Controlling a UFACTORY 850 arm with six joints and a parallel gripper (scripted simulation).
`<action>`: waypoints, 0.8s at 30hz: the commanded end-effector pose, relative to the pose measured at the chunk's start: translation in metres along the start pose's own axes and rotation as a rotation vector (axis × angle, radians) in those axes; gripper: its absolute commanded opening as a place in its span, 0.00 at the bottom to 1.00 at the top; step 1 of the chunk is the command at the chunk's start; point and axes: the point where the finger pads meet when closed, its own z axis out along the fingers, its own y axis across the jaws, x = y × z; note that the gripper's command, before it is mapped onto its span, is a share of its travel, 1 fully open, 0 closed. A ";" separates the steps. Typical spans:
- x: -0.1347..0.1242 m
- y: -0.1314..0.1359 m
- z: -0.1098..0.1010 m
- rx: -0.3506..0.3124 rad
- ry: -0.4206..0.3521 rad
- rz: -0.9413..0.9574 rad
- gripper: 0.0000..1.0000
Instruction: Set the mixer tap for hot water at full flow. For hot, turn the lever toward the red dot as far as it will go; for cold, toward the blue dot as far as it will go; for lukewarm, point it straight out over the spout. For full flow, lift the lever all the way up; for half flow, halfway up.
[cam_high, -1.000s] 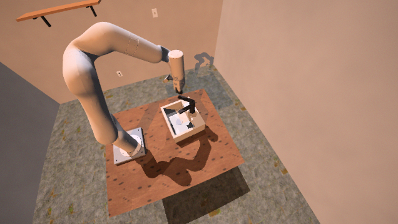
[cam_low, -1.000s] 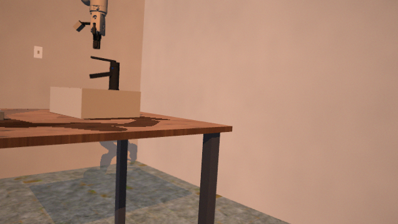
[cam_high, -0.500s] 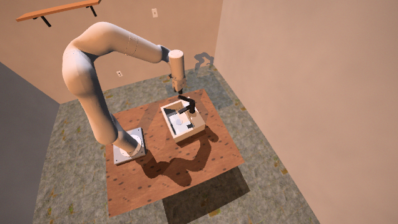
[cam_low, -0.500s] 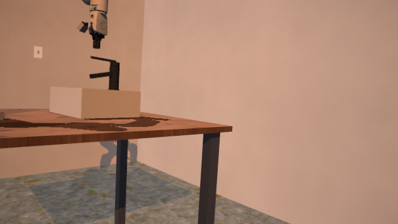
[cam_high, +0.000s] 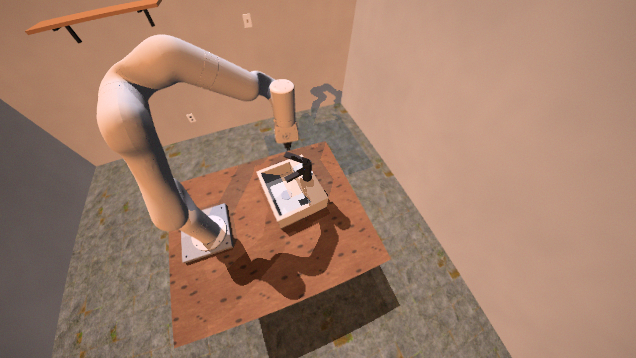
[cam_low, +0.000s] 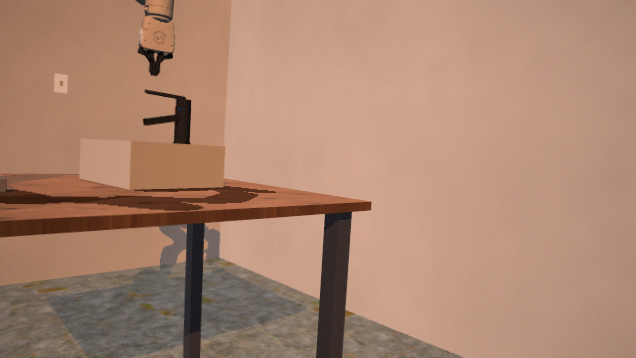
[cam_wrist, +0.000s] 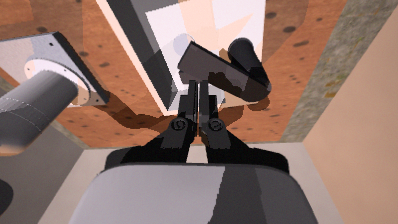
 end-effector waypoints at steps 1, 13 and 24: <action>0.000 0.000 -0.004 -0.012 -0.016 0.278 0.00; 0.000 0.000 -0.009 -0.010 0.009 0.741 0.00; 0.000 0.000 -0.013 -0.003 0.029 1.315 0.00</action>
